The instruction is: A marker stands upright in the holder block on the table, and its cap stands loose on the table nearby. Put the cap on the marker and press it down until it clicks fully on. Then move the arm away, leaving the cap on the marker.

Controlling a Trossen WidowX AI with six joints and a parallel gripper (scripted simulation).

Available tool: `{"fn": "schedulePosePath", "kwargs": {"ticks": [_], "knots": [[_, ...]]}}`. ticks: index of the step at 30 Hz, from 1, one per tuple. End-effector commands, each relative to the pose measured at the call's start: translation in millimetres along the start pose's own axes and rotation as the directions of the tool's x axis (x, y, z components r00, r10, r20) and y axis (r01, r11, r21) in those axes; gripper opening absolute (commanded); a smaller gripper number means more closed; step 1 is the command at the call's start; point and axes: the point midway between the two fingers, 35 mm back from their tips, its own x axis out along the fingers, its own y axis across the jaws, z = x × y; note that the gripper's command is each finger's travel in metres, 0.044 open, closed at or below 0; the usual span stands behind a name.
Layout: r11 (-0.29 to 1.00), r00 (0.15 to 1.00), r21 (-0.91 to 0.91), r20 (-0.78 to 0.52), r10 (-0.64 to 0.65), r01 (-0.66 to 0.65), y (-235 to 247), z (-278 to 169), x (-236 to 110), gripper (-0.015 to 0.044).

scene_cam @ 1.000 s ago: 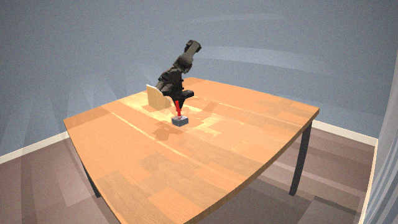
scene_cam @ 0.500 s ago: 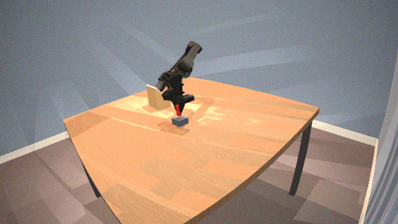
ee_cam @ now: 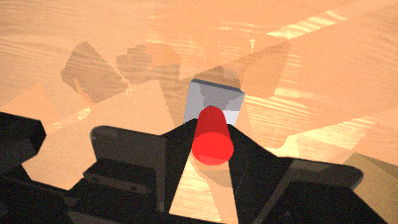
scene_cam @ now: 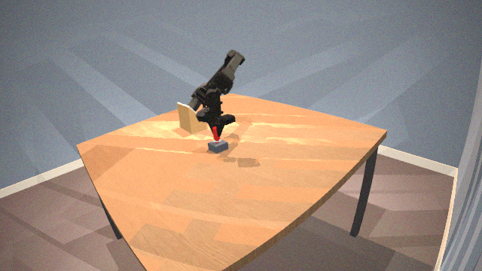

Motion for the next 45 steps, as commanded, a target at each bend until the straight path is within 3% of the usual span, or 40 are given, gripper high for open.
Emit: {"fn": "schedulePosePath", "kwargs": {"ticks": [1, 11, 14, 19, 23, 27, 31, 36, 40, 45], "knots": [[1.000, 1.000, 0.000, 0.000, 0.000, 0.000, 0.1, 0.0, -0.1, 0.0184], [1.000, 1.000, 0.000, 0.000, 0.000, 0.000, 0.1, 0.0, -0.1, 0.0440], [1.000, 1.000, 0.000, 0.002, 0.000, 0.000, 1.0, 0.8, -9.4, 0.0440], [1.000, 1.000, 0.001, 0.003, -0.001, 0.001, 0.1, 0.9, -72.8, 0.0440], [1.000, 1.000, 0.001, 0.002, -0.001, 0.001, -0.2, 0.7, -75.2, 0.0440], [0.973, 1.000, -0.229, 0.002, 0.000, 0.001, -0.4, 1.4, -73.7, 0.0335], [0.818, 1.000, -0.576, 0.001, 0.000, 0.000, -0.7, 2.4, -71.1, 0.0230], [0.461, 1.000, -0.887, 0.000, 0.001, -0.001, -1.2, 3.6, -68.0, 0.0099], [0.117, 1.000, -0.993, -0.001, 0.001, -0.001, -1.6, 4.6, -65.5, 0.0000], [0.057, 1.000, -0.998, -0.001, 0.001, -0.002, -1.7, 4.7, -65.1, 0.0000]]}}
